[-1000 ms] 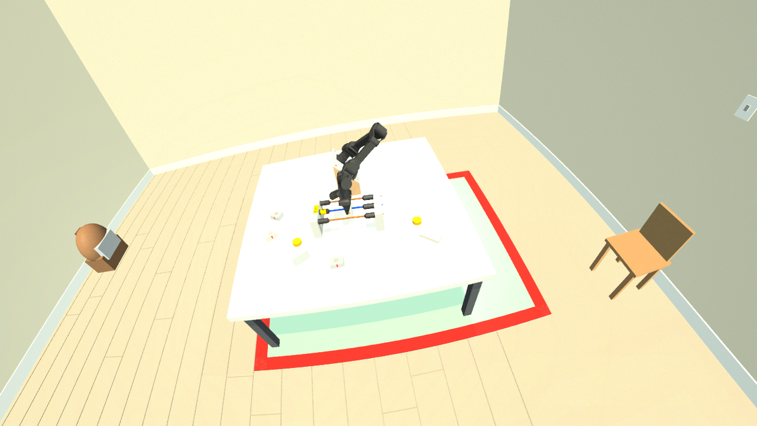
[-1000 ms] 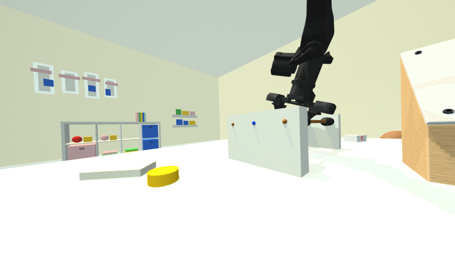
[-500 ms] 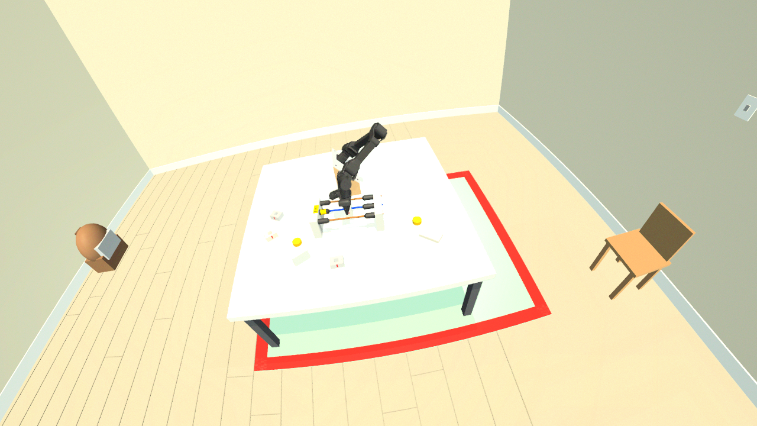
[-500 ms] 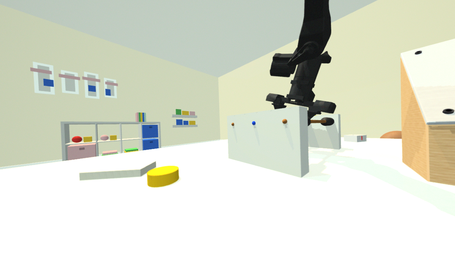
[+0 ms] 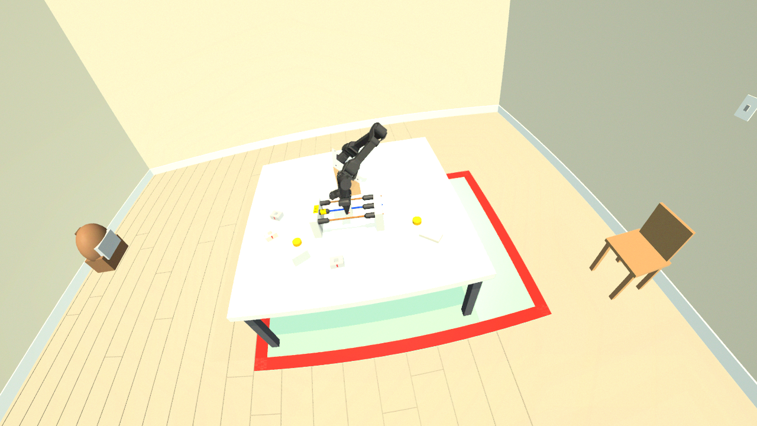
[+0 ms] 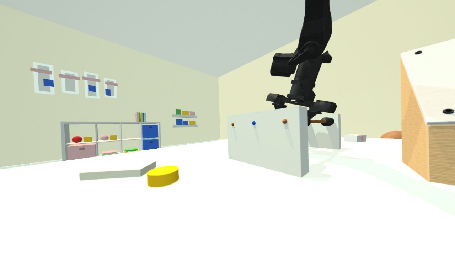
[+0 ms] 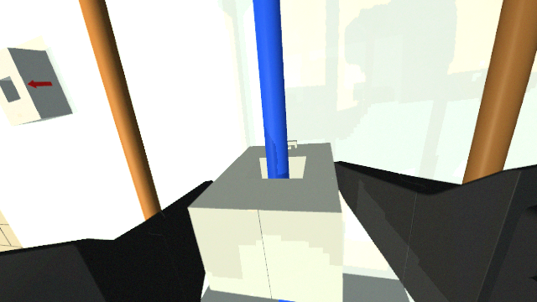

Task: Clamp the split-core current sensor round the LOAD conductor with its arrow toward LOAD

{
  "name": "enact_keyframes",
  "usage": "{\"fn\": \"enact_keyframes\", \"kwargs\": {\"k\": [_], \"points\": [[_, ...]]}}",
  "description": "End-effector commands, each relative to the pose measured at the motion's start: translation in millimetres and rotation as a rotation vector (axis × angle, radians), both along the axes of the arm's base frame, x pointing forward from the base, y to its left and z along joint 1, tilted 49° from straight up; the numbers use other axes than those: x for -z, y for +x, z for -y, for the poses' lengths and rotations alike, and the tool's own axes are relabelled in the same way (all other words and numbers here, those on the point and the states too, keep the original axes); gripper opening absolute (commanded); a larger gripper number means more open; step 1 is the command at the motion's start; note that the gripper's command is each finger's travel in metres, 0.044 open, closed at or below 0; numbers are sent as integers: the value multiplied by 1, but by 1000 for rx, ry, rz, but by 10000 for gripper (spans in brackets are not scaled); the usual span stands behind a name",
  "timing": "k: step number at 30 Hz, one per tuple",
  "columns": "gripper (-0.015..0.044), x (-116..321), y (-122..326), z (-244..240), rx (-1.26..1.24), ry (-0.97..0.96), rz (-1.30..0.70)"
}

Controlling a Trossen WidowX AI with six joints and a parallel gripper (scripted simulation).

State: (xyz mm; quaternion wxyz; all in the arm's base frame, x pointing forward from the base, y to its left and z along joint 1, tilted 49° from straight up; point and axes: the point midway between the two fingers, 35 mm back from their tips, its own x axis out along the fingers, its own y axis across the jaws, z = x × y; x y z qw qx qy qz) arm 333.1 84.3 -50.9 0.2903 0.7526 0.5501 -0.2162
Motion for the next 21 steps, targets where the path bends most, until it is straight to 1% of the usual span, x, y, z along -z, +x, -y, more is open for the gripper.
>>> {"fn": "enact_keyframes", "kwargs": {"k": [1,8,18,21], "points": [[0,0,-2,0,-1,0,1],[0,3,-2,-4,-1,0,0],[263,0,1,-1,-1,-1,11],[263,0,1,-1,-1,-1,11]]}}
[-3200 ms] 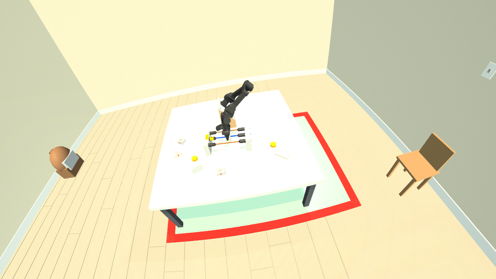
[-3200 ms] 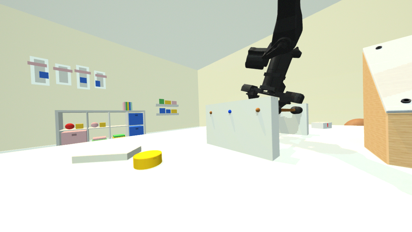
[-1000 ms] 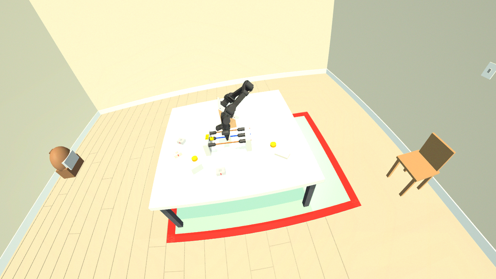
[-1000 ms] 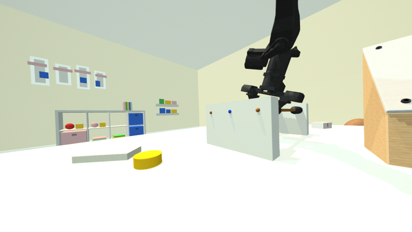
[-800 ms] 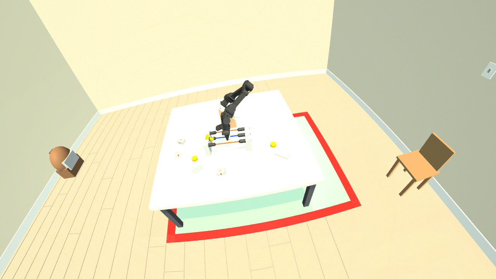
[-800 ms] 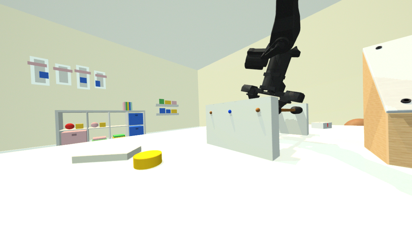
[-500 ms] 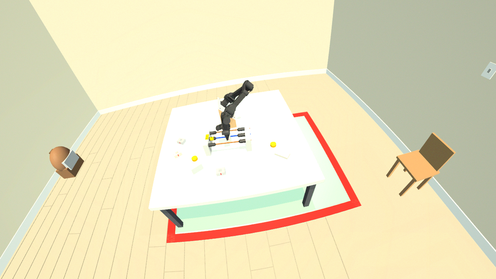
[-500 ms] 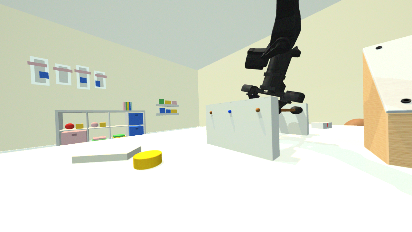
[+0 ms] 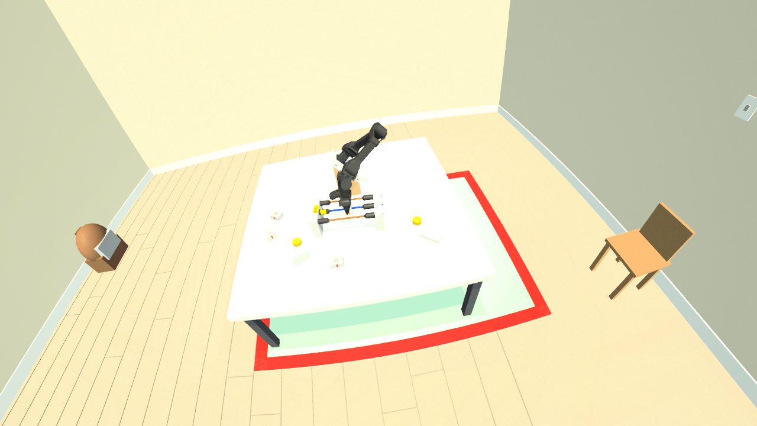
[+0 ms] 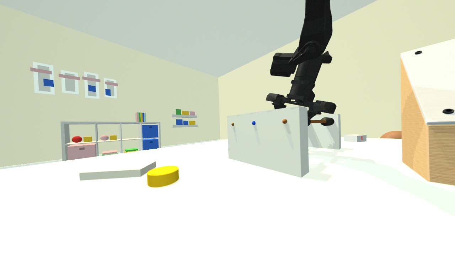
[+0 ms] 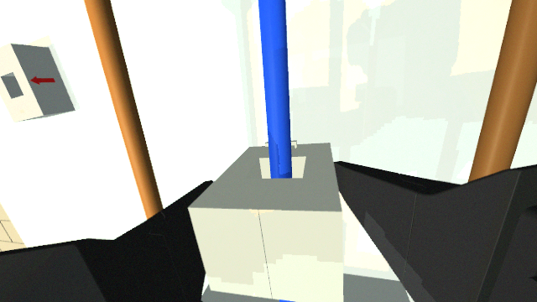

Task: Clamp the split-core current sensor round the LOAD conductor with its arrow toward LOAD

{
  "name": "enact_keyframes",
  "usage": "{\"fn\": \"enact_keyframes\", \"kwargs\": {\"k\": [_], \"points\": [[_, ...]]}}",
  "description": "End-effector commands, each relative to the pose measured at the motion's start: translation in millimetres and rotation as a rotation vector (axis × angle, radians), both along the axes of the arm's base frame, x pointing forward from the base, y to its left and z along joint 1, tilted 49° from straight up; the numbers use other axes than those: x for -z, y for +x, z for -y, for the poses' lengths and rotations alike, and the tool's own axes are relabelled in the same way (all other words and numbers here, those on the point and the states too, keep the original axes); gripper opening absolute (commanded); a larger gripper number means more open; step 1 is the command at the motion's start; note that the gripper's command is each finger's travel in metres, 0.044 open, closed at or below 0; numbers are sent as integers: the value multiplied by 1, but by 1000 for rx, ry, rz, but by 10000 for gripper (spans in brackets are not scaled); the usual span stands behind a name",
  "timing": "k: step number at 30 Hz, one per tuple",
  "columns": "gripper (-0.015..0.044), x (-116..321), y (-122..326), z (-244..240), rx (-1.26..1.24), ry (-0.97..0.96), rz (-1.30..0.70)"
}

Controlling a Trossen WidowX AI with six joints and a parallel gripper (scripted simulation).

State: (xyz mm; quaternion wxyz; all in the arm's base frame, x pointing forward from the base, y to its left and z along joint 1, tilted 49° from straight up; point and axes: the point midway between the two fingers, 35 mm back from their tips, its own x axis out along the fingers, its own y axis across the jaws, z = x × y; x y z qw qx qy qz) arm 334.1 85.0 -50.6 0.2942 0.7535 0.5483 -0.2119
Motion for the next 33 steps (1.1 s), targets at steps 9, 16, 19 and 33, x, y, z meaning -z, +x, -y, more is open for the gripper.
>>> {"fn": "enact_keyframes", "kwargs": {"k": [9,16,19,33], "points": [[263,0,0,0,-1,0,-1],[263,0,0,0,-1,0,-1],[263,0,0,0,-1,0,-1],[243,0,0,0,0,0,0]]}}
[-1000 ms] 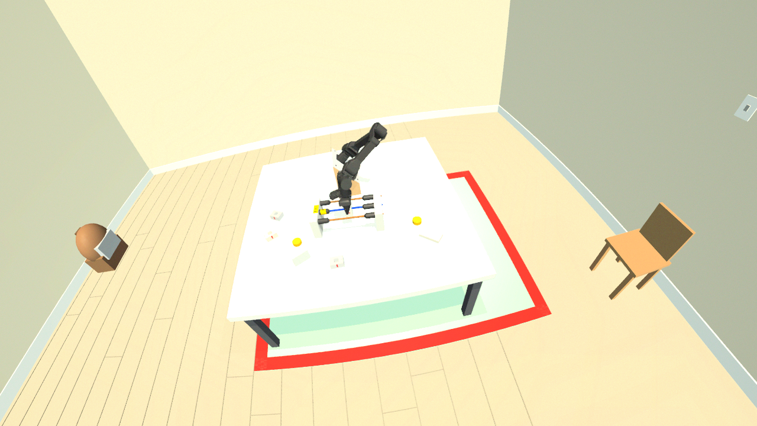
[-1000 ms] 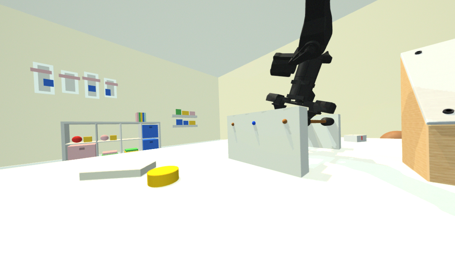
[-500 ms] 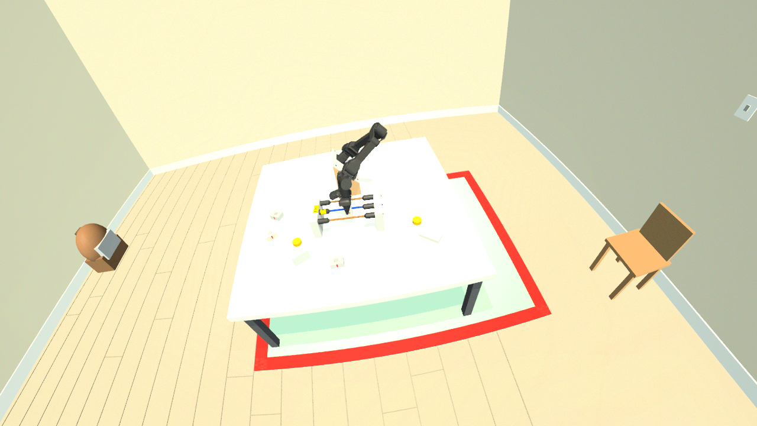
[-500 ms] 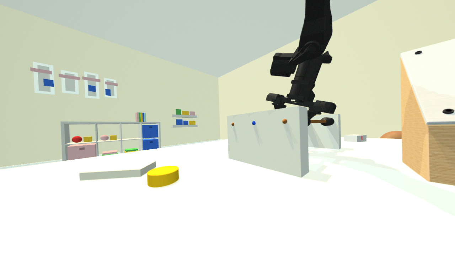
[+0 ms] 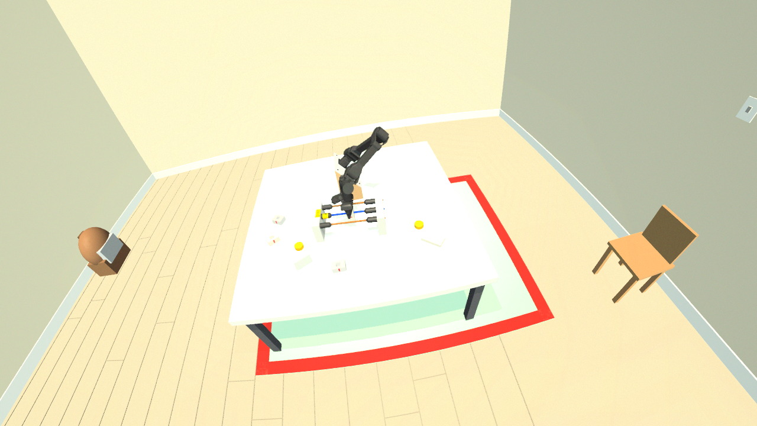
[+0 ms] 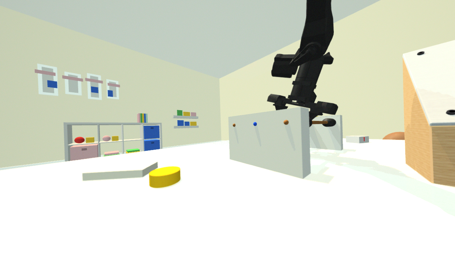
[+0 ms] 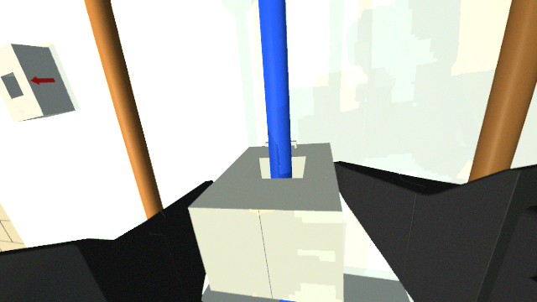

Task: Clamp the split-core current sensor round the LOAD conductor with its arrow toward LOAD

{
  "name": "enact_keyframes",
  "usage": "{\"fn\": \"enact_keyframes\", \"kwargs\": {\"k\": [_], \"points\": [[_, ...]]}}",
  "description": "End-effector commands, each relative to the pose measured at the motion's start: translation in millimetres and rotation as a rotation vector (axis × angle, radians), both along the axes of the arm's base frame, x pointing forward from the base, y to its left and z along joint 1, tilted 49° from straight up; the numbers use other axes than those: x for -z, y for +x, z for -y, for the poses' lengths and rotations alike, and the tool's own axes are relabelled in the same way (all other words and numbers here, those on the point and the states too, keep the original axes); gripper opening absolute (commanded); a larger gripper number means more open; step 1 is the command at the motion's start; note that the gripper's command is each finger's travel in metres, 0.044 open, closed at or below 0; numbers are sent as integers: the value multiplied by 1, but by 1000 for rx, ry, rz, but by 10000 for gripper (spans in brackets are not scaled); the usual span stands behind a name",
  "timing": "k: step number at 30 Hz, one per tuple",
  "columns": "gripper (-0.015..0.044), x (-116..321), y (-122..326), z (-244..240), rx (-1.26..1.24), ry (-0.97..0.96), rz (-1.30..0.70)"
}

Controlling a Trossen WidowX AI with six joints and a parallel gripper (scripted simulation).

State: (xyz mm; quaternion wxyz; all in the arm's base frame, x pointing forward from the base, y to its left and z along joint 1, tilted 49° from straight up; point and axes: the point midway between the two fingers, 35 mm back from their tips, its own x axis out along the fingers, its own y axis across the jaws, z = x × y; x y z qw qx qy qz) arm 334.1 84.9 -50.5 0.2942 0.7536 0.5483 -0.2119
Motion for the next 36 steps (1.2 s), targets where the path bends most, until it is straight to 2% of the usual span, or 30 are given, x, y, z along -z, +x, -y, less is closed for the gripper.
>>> {"fn": "enact_keyframes", "kwargs": {"k": [1,20,24,36], "points": [[236,0,0,0,0,0,0],[109,0,0,0,0,0,0],[4,2,1,0,-16,-3,-19],[0,1,-1,1,-12,-3,-22]]}}
